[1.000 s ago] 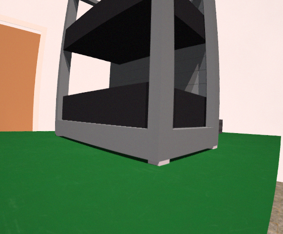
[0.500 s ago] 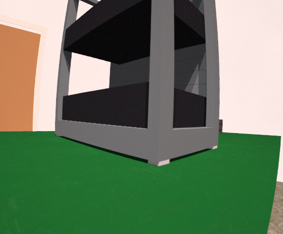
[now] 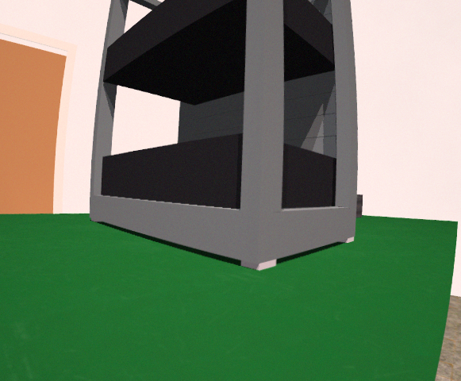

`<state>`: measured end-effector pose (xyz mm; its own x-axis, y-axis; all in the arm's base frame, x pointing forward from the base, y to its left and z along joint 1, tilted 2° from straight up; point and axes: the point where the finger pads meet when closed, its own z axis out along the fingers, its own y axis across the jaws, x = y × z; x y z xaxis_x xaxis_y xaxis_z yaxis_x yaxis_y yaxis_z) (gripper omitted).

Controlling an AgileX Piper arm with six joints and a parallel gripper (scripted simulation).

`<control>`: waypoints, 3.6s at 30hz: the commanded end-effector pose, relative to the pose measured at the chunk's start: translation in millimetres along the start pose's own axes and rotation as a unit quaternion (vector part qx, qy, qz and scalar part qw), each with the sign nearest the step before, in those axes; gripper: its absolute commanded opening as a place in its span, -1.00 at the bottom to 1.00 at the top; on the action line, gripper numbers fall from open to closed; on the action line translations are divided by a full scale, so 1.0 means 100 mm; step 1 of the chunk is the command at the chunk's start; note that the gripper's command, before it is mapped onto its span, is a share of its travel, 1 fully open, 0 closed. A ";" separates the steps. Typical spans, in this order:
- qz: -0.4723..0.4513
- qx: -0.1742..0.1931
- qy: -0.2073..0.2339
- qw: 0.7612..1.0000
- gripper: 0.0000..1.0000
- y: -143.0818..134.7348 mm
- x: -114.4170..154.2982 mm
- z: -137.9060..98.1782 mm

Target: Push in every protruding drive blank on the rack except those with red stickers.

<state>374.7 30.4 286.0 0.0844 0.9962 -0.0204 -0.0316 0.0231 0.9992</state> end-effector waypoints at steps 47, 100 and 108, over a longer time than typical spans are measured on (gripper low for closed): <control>0.001 -0.001 -0.001 1.000 1.00 0.01 0.01 0.06; 0.000 -0.001 -0.001 1.000 1.00 0.00 -0.81 -0.17; 0.000 -0.001 -0.001 1.000 1.00 0.00 -0.97 -0.21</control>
<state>347.3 -63.2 285.6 0.0931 0.9955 -0.0197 -0.0299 0.0226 0.9993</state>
